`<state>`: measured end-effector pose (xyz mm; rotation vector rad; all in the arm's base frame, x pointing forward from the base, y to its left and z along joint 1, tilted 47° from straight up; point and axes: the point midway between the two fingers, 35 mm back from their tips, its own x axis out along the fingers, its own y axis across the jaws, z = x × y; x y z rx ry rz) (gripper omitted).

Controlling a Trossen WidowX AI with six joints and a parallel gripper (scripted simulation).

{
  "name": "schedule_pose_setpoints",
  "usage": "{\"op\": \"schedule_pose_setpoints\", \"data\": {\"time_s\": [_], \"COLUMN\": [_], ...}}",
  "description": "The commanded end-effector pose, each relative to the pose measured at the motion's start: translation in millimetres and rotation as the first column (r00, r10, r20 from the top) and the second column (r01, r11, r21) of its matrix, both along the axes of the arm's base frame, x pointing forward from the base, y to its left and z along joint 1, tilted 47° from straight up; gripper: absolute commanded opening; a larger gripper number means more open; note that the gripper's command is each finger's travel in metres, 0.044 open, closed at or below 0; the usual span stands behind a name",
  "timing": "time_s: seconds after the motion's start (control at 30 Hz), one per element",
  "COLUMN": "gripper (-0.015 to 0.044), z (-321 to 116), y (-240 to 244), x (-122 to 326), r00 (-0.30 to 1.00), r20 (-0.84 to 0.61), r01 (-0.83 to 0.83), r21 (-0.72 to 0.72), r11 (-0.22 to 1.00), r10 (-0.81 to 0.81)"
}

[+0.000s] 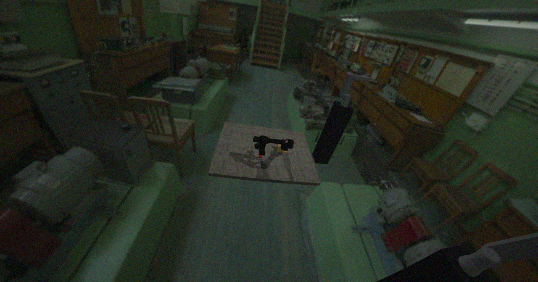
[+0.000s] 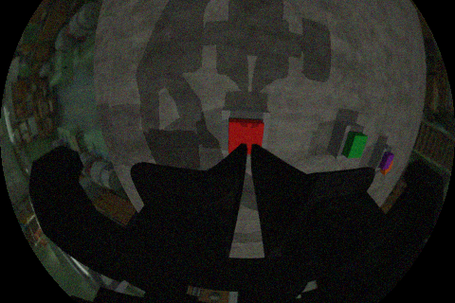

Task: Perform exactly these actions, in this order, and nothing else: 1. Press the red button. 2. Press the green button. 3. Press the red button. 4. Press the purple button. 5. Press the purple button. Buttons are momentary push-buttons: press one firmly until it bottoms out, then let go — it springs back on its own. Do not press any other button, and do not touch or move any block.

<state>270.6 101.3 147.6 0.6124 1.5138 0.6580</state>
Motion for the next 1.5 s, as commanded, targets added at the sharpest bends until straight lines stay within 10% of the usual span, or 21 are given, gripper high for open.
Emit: {"op": "schedule_pose_setpoints", "data": {"time_s": [0.0,1.47], "gripper": [0.002,0.002], "z": [-4,15], "y": [5,-16], "x": [-1,1], "r00": [1.0,1.0], "r20": [0.0,0.003], "r01": [0.003,0.004], "r21": [0.003,-0.003], "r11": [1.0,1.0], "r10": [-0.003,-0.004]}}
